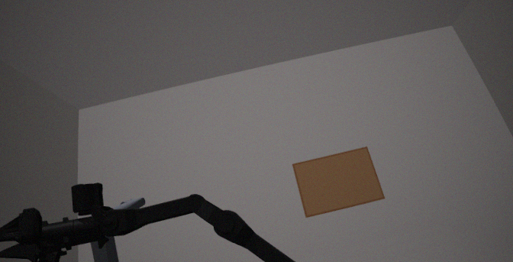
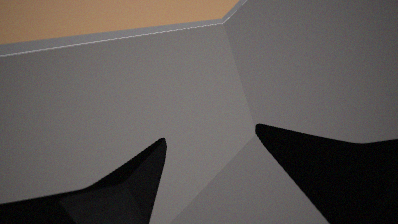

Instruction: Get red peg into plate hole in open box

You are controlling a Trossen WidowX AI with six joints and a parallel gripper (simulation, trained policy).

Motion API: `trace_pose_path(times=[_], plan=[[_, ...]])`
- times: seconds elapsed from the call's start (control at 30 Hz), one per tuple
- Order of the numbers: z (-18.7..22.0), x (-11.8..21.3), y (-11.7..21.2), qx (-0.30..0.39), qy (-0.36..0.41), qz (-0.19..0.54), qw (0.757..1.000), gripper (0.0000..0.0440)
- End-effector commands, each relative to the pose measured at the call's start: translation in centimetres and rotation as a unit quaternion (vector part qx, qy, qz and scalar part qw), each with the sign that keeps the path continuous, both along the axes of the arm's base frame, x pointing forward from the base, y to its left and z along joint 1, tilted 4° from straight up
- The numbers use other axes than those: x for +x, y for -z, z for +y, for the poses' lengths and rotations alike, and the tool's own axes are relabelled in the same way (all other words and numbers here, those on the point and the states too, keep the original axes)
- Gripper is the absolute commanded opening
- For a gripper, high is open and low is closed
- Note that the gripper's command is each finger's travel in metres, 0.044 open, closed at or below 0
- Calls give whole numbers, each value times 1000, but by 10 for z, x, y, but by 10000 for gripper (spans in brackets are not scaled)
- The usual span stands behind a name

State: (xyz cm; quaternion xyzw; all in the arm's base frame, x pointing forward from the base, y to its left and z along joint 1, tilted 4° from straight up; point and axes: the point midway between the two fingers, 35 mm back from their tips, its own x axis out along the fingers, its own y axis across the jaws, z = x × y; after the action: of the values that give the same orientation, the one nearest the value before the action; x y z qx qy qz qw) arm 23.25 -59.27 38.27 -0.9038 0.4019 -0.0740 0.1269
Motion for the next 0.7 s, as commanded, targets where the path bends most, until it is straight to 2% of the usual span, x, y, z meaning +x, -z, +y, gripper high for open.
trace_pose_path(times=[0.0,0.33,0.67], plan=[[13,17,-2,42,-5,-32,999,440],[53,58,-14,147,-22,-127,981,439],[102,95,-25,266,-38,-225,937,438]])
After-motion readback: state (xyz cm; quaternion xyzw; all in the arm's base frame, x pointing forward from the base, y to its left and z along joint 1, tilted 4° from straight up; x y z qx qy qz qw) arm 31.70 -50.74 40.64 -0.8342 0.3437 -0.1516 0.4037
